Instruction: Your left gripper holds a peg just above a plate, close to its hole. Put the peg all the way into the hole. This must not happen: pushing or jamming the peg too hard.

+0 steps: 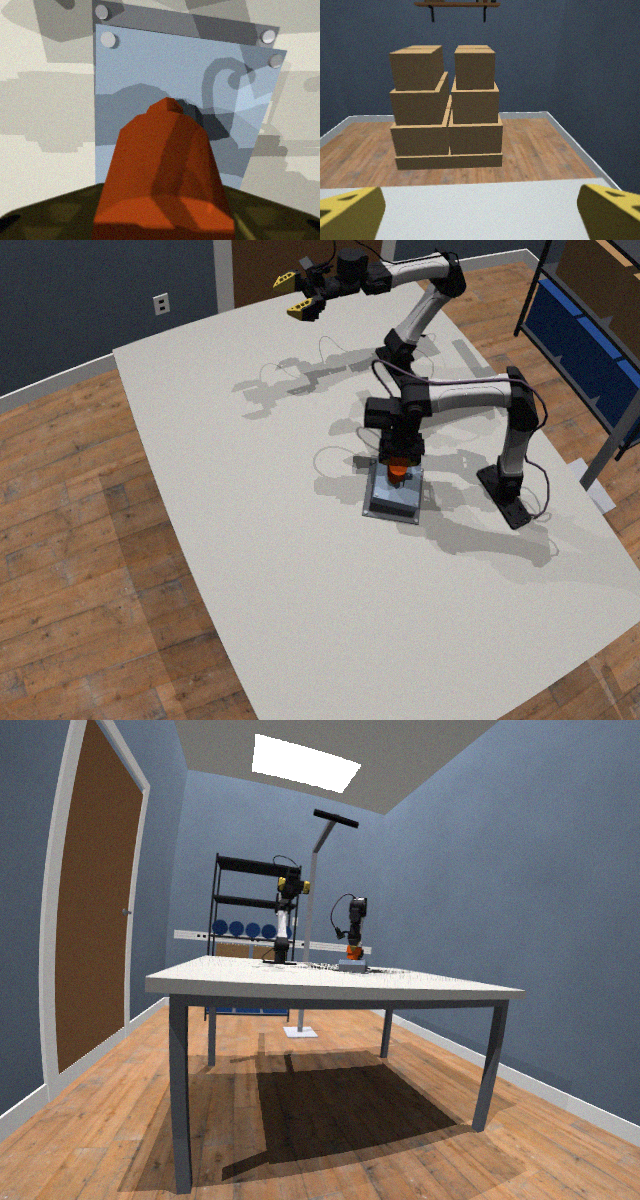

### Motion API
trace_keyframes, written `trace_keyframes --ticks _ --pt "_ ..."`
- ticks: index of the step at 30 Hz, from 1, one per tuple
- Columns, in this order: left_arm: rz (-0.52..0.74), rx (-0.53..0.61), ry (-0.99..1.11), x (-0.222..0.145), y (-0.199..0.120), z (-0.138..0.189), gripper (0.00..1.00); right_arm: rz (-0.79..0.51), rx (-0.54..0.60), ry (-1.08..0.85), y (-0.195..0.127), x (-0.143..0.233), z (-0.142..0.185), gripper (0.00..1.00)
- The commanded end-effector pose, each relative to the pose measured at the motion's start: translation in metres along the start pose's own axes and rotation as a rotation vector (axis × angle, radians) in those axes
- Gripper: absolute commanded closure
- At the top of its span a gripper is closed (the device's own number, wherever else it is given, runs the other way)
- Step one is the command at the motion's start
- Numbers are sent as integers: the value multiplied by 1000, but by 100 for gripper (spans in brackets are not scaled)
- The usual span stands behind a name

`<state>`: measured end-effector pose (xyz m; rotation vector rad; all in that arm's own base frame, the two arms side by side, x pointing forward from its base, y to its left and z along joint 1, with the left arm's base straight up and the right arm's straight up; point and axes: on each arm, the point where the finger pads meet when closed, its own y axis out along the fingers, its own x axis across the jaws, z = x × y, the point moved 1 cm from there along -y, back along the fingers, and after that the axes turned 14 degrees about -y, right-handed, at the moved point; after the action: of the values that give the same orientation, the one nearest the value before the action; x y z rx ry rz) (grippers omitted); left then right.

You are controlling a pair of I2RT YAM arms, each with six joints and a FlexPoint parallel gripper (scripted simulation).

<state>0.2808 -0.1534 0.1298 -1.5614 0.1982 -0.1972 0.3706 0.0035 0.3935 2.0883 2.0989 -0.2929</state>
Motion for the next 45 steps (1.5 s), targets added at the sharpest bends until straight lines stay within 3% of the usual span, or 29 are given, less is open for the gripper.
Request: trace_keyframes --ticks 1,17,18,19,22,25,32,39,45 --pt "-21 -9 4 3 -5 -1 97 12 -30 -3 -3 -3 -11 0" --pt "-21 -9 4 3 -5 -1 97 12 -30 -3 -3 -3 -11 0" --pt "-46 -17 4 5 -12 -2 86 12 -30 -3 -3 -3 -11 0" --pt "-47 -17 4 5 -12 -2 97 12 -31 -3 -3 -4 -11 0" --pt "-85 -31 4 9 -22 -4 100 12 -32 -3 -3 -4 -12 0" --pt "-75 -28 4 6 -26 -3 67 2 -26 -12 -3 -2 -10 0" --pt "-46 -21 5 3 -46 -2 67 -127 39 -112 -5 20 8 0" --pt "-31 -17 9 -2 -55 0 67 -149 59 -99 -12 27 3 0" --pt "-130 18 11 9 -66 2 67 -285 137 -87 -32 68 4 0"
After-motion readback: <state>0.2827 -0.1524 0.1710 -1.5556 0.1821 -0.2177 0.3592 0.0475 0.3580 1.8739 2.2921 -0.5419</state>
